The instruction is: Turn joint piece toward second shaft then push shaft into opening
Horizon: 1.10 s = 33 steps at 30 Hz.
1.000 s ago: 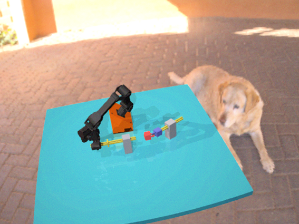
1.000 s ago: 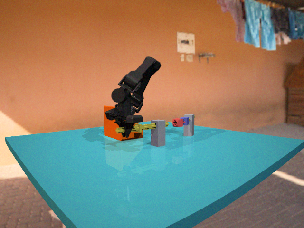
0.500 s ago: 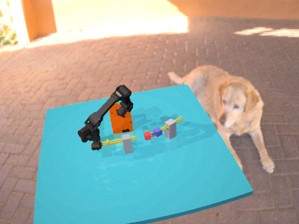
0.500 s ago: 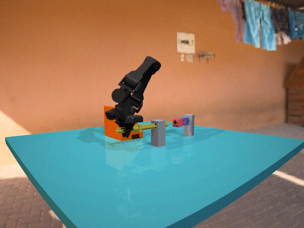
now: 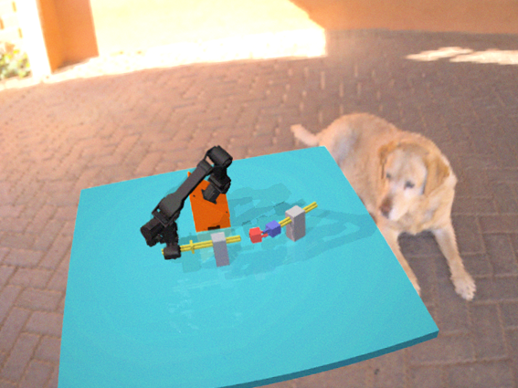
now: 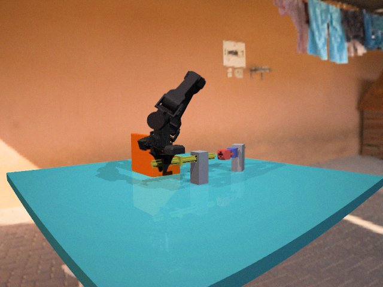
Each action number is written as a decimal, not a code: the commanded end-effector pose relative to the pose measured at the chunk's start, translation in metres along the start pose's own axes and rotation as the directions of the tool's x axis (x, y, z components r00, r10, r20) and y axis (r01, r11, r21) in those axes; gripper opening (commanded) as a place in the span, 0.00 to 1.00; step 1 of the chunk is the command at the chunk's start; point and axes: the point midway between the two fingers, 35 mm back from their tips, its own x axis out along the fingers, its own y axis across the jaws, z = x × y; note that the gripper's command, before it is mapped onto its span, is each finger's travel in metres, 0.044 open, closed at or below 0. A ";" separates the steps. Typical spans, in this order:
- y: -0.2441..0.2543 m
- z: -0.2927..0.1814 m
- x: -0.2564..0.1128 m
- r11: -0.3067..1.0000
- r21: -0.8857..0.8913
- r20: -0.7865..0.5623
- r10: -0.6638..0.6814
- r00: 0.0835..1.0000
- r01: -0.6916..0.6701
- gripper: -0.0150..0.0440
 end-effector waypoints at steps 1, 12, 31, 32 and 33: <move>0.000 -0.007 0.001 1.000 0.003 -0.002 -0.001 1.000 0.001 0.25; 0.000 -0.024 0.001 1.000 0.004 -0.003 -0.002 1.000 0.002 0.25; 0.000 -0.053 0.001 1.000 0.004 -0.006 -0.003 1.000 0.003 0.25; 0.000 -0.055 0.001 1.000 0.004 -0.006 -0.003 1.000 0.003 0.25; 0.000 -0.057 0.001 1.000 0.004 -0.006 -0.003 1.000 0.003 0.25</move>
